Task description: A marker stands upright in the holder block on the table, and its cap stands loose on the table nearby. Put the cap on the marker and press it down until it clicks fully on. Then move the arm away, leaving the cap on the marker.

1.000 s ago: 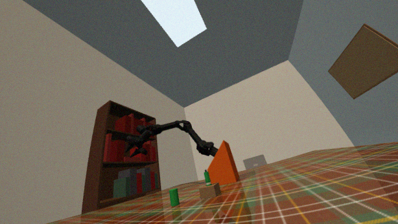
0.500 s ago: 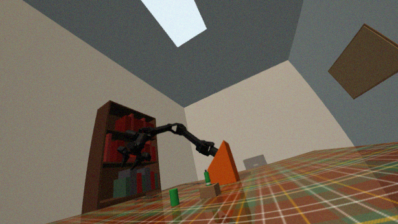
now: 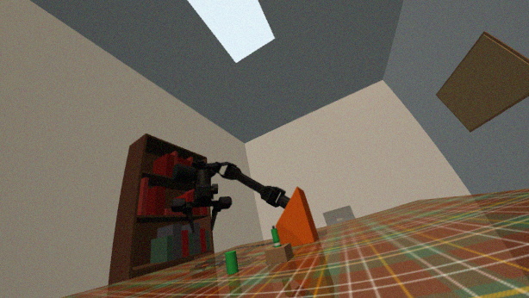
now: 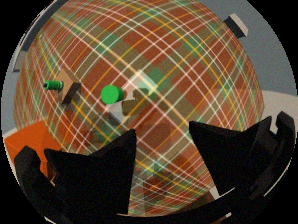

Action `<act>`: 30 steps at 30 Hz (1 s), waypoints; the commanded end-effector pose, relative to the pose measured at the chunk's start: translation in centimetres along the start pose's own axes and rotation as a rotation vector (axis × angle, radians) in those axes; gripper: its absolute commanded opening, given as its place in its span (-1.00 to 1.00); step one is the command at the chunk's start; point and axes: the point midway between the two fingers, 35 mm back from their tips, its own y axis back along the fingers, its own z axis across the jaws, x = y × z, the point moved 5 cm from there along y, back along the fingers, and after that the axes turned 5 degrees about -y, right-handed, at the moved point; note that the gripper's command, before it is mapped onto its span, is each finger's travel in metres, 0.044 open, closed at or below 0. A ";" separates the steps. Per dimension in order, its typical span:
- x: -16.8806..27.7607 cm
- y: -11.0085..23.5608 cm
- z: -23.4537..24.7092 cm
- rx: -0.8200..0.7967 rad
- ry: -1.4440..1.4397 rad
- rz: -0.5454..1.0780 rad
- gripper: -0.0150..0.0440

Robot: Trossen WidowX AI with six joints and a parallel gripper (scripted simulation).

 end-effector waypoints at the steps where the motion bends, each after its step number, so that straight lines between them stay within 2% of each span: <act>1: -4.4 -0.7 5.3 -0.067 0.167 0.102 0.38; 7: -5.0 -0.7 6.2 -0.073 0.197 0.122 0.38; 12: -4.4 -4.2 6.6 -0.072 0.197 0.123 0.38; 30: -4.0 -6.9 6.8 -0.072 0.197 0.123 0.38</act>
